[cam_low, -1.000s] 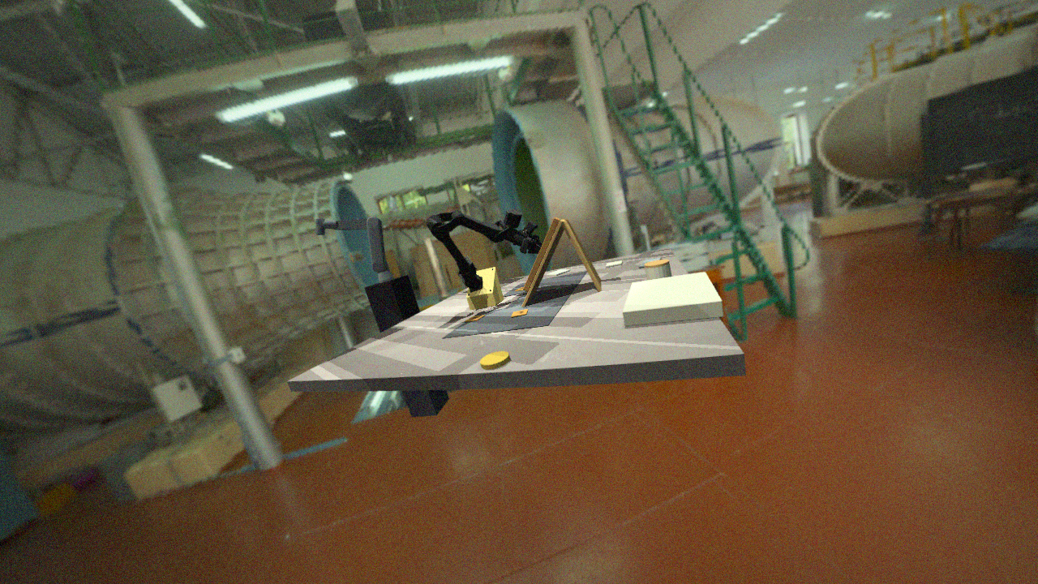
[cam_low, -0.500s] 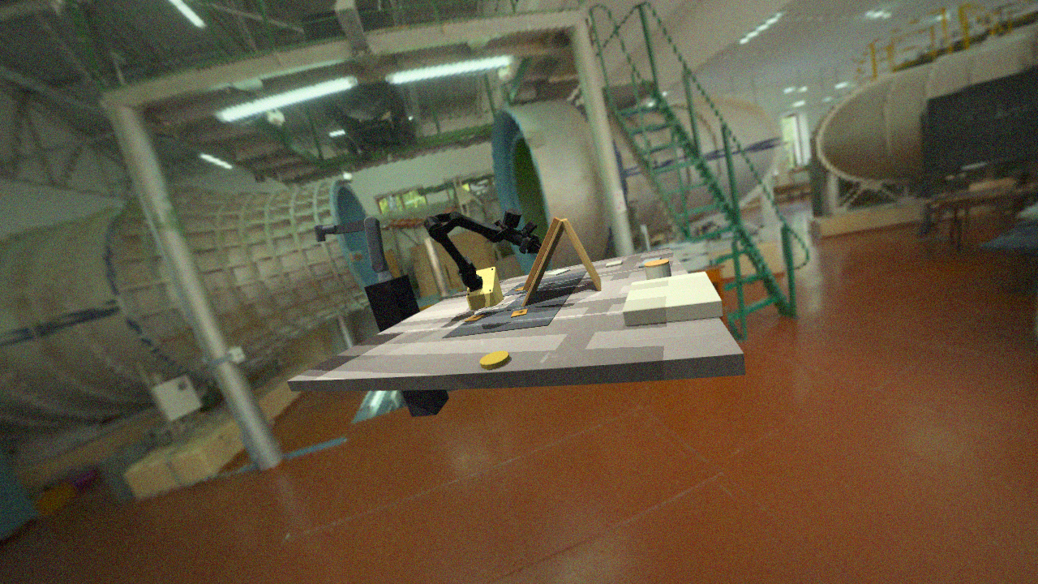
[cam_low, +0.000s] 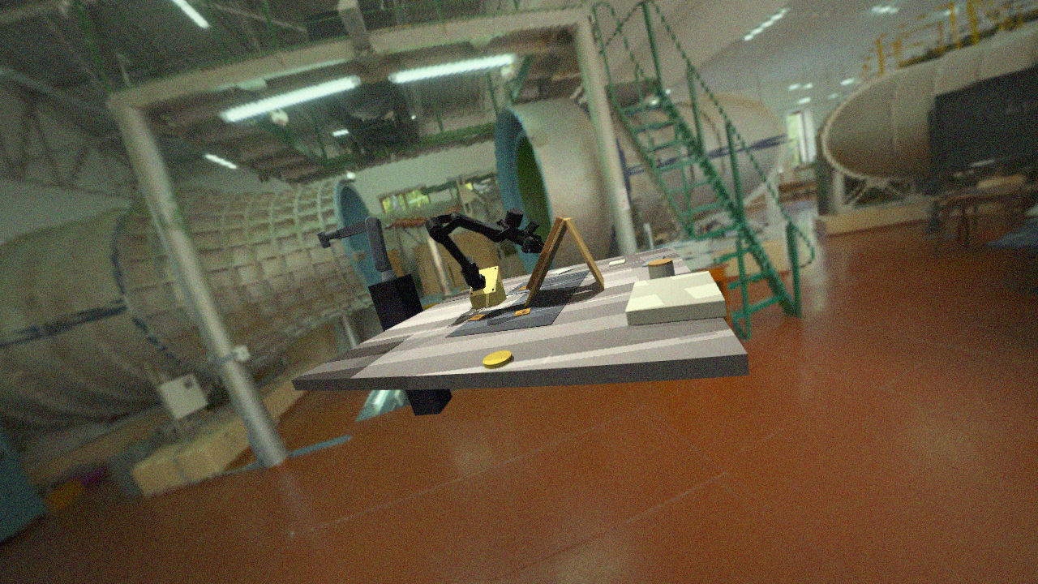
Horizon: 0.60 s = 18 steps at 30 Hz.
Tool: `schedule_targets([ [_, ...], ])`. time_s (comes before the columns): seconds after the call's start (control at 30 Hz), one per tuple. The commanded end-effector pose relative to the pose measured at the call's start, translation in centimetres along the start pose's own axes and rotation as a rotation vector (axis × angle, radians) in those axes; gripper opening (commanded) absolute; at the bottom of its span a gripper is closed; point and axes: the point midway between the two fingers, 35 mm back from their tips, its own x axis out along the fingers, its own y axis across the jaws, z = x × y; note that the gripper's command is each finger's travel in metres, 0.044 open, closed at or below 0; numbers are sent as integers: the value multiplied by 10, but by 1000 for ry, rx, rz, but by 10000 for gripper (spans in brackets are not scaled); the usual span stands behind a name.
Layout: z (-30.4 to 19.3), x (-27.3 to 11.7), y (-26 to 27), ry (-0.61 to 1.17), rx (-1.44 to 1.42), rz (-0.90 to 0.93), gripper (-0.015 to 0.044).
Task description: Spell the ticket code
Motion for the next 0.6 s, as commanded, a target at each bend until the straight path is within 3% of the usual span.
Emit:
schedule_targets([
  [0.0,0,0,0,0,0,0,79],
  [0.27,0,-4,0,-3,-5,6,289],
  [0.57,0,-13,1,-3,-6,7,295],
])
